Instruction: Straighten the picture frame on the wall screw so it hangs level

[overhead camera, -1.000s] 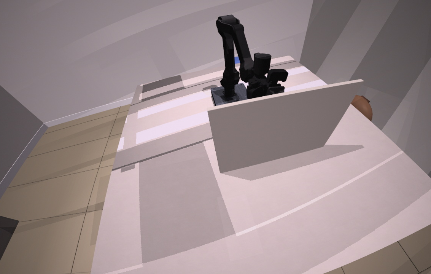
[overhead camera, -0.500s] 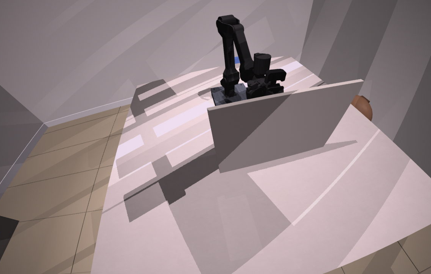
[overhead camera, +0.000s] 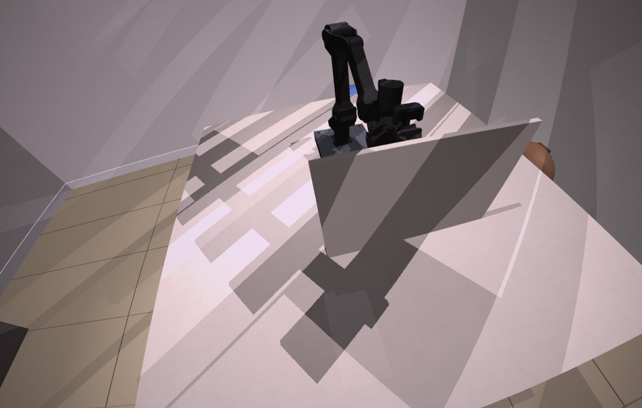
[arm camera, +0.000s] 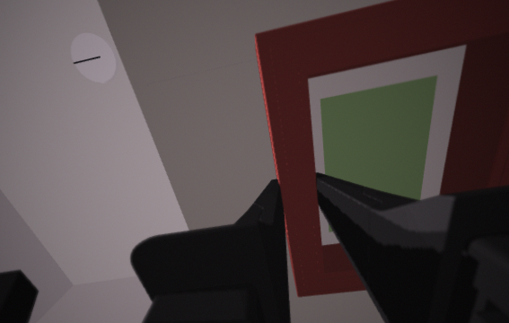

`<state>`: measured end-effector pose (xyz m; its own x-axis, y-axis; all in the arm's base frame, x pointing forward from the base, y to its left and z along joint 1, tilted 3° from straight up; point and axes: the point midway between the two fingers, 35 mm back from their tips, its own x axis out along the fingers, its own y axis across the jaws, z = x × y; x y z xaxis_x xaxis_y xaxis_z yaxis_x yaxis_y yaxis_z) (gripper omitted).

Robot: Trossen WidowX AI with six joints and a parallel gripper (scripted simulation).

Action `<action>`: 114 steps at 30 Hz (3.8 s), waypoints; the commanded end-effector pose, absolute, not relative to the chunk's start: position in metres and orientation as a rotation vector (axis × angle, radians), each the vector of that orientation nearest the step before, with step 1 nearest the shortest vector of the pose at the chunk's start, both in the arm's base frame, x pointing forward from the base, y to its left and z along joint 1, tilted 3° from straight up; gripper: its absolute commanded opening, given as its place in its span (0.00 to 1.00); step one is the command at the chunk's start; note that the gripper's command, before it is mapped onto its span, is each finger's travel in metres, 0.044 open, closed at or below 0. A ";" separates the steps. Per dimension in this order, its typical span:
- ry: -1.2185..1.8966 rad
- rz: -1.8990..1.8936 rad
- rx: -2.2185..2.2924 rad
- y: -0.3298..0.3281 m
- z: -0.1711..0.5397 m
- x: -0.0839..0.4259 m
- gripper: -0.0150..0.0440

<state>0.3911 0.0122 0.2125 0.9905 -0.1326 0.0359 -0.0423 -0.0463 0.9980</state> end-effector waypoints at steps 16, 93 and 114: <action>-0.126 -0.080 1.484 0.022 0.215 0.340 0.69; -0.101 -0.098 1.208 0.053 0.237 0.204 0.69; -0.101 -0.098 1.208 0.053 0.237 0.204 0.69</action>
<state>0.2045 0.0534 0.2371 0.9917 -0.1259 0.0263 0.0192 0.3474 0.9375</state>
